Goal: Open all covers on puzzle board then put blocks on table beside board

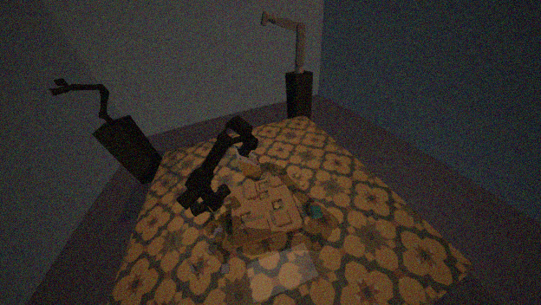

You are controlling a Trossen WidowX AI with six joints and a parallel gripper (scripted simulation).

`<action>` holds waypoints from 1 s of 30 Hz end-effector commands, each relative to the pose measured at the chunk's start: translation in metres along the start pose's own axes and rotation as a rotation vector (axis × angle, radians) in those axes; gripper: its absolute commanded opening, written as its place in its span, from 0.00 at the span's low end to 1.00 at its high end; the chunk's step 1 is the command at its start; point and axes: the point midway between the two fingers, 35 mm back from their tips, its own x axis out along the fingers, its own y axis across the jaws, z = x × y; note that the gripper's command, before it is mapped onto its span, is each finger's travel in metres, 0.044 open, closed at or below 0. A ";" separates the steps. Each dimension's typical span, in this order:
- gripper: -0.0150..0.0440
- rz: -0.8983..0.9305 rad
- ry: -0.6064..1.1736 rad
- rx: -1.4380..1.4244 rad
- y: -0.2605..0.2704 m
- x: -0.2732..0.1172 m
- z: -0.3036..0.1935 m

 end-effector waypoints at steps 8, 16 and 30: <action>1.00 -0.001 0.001 0.002 -0.001 -0.017 0.001; 1.00 0.000 0.001 0.004 -0.002 -0.043 0.000; 0.91 0.003 0.003 0.009 0.002 -0.078 -0.001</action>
